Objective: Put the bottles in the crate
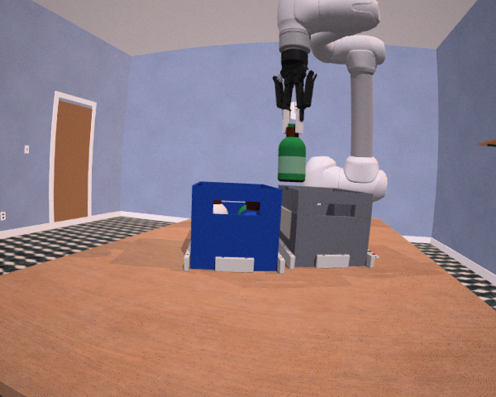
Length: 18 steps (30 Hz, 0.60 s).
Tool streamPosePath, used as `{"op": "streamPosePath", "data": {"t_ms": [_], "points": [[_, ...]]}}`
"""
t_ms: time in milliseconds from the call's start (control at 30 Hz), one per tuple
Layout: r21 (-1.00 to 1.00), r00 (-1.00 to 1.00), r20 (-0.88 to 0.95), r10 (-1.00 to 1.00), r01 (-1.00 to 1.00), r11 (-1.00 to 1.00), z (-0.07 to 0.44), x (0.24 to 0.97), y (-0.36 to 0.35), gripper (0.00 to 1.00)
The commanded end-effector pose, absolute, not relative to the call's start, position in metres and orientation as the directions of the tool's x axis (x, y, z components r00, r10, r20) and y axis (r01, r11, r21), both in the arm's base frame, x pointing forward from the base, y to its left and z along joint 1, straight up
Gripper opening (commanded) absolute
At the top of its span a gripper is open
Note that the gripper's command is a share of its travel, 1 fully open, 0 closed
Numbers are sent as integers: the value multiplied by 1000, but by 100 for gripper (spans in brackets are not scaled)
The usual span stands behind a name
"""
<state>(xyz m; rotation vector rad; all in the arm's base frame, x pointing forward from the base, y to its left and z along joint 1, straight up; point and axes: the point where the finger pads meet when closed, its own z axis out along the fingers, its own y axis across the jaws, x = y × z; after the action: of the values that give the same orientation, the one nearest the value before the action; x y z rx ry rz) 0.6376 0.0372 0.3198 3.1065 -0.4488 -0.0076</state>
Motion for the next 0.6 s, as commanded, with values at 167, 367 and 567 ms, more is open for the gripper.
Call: {"op": "streamPosePath", "data": {"t_ms": [167,367,567], "points": [[3,959,-4,-283,-283,-959,320,636,50,0],[3,959,-4,-283,-283,-959,320,635,62,0],[3,959,-4,-283,-283,-959,320,633,77,0]]}}
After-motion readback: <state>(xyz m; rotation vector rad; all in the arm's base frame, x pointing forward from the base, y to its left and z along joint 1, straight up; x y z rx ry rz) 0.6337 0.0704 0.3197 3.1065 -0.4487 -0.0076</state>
